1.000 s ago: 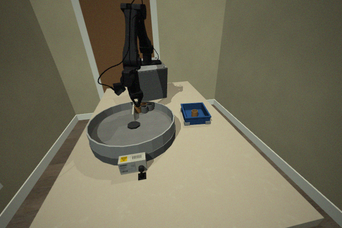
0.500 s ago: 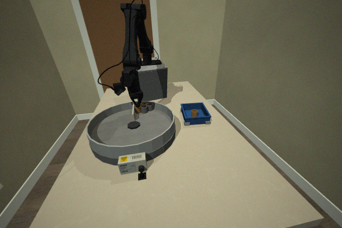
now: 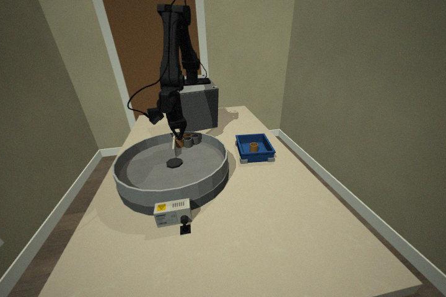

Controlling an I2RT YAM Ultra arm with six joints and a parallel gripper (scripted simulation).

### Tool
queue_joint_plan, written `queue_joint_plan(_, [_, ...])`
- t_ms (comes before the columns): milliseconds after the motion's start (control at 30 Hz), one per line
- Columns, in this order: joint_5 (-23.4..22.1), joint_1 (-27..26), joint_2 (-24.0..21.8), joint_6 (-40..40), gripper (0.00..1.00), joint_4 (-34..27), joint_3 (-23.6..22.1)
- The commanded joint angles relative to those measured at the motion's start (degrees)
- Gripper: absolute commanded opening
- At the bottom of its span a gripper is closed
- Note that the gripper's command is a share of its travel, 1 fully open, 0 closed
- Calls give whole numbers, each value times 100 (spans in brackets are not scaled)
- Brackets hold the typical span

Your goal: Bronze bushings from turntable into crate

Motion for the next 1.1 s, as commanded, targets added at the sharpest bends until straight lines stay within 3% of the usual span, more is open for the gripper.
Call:
queue_joint_plan(0, [66, -63, -183, -16, 13, 53, -154])
queue_joint_plan(833, [66, -62, -174, -16, 13, 98, -157])
queue_joint_plan(1067, [67, -51, 163, -7, 13, 293, -226])
